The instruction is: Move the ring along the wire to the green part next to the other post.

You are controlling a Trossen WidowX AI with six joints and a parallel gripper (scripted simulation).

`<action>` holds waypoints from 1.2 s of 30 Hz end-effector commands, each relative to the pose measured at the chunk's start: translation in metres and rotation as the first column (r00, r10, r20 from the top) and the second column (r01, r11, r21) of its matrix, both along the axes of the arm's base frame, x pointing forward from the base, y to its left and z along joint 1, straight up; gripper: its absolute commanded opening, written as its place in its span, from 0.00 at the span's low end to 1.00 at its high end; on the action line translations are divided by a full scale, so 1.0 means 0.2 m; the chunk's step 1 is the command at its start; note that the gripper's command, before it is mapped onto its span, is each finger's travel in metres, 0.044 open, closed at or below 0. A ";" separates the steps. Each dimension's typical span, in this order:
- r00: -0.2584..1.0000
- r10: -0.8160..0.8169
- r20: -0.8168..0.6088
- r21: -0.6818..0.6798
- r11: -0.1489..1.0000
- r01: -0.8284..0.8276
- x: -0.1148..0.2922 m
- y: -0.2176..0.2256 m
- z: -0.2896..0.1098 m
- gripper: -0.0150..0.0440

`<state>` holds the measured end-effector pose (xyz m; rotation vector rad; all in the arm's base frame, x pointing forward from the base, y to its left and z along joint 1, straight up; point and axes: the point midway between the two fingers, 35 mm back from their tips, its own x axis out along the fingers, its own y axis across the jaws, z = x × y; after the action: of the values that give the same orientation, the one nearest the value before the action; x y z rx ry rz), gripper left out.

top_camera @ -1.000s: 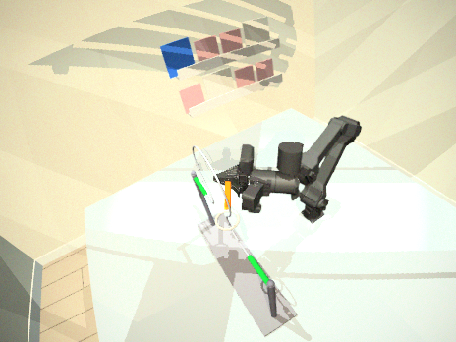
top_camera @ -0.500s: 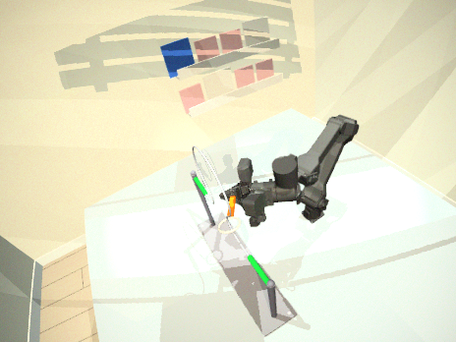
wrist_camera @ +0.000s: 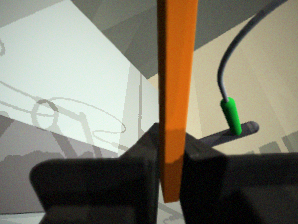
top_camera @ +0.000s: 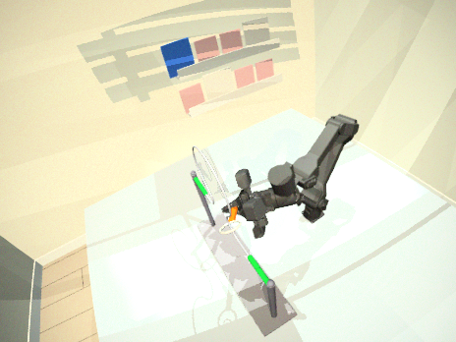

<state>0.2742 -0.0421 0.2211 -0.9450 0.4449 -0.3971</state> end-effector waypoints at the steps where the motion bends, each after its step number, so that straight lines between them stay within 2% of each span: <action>1: 1.000 0.006 -0.006 0.074 0.997 -0.005 0.00 0.04 -0.06 0.00; 10: 1.000 0.011 -0.001 0.295 0.956 -0.011 0.01 0.16 -0.19 0.00; 21: 1.000 0.016 0.007 0.533 0.846 -0.017 0.01 0.33 -0.29 0.00; 36: 1.000 0.018 0.017 0.744 0.668 -0.025 0.01 0.56 -0.35 0.00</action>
<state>0.2750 0.0618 0.1479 -0.1800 0.5325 -0.1704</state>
